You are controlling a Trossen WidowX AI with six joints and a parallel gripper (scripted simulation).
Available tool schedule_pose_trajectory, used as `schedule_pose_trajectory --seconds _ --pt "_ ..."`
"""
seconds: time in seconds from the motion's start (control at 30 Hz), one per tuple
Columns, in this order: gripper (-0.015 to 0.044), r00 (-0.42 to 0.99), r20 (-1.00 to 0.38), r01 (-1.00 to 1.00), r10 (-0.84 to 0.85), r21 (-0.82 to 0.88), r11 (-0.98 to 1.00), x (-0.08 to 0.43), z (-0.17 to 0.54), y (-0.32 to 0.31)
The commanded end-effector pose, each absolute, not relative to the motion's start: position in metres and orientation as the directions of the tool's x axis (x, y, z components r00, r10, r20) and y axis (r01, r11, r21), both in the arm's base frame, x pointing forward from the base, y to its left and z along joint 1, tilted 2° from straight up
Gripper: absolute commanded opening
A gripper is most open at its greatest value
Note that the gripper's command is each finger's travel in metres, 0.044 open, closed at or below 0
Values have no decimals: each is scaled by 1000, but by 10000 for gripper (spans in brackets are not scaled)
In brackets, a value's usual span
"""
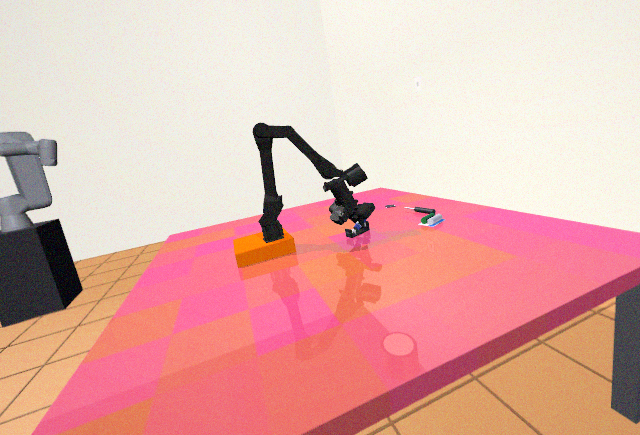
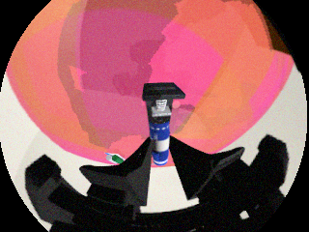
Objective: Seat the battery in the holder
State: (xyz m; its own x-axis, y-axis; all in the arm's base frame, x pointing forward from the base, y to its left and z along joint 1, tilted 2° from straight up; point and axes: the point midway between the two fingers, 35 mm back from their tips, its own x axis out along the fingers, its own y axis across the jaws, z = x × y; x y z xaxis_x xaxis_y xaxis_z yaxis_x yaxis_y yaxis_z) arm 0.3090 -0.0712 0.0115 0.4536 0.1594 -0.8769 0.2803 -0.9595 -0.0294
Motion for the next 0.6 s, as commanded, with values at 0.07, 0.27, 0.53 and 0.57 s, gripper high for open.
schedule_pose_trajectory --seconds 0.07,0.27,0.53,0.57 --pt "78 475 -864 283 167 -30 -959 303 9 -70" --pt "78 474 -865 282 165 -29 -959 299 7 -71" --pt "78 474 -865 282 165 -28 -959 291 5 -74" --pt "78 474 -865 282 165 -28 -959 291 5 -74"
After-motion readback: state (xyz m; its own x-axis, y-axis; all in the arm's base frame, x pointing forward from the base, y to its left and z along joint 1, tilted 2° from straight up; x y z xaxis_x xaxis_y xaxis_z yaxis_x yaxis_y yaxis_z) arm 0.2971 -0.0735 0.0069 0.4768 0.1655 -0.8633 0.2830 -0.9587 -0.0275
